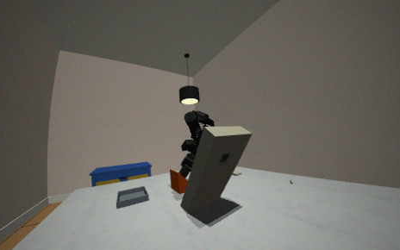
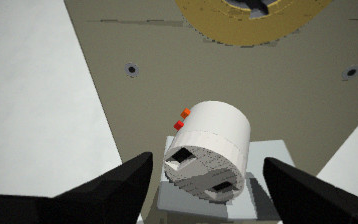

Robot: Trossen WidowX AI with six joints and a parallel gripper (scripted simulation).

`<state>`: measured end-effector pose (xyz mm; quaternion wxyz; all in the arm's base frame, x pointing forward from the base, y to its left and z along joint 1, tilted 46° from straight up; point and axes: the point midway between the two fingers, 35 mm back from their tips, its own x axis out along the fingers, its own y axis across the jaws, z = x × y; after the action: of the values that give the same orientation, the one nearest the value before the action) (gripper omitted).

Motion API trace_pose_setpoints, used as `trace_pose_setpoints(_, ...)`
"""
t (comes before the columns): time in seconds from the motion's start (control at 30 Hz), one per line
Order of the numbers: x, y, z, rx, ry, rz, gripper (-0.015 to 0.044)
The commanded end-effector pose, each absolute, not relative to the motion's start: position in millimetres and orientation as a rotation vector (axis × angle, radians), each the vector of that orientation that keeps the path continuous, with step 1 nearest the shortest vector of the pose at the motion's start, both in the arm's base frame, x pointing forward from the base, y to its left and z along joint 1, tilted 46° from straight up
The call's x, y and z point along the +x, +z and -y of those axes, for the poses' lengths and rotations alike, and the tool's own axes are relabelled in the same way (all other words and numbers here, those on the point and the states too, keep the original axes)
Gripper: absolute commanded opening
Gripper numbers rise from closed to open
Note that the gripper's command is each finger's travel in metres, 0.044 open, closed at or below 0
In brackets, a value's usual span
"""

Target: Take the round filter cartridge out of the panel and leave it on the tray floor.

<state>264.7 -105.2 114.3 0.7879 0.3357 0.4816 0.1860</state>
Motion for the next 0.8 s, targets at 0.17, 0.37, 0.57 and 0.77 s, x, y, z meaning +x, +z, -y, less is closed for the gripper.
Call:
trace_pose_setpoints(0.17, 268.1, 109.7, 99.8, 0.724, 0.402, -1.037, 0.0298)
trace_pose_setpoints(0.37, 268.1, 109.7, 99.8, 0.724, 0.402, -1.037, 0.0258)
trace_pose_setpoints(0.57, 268.1, 109.7, 99.8, 0.724, 0.402, -1.037, 0.0218)
trace_pose_setpoints(0.77, 268.4, 110.0, 100.1, 0.724, 0.402, -1.037, 0.01)
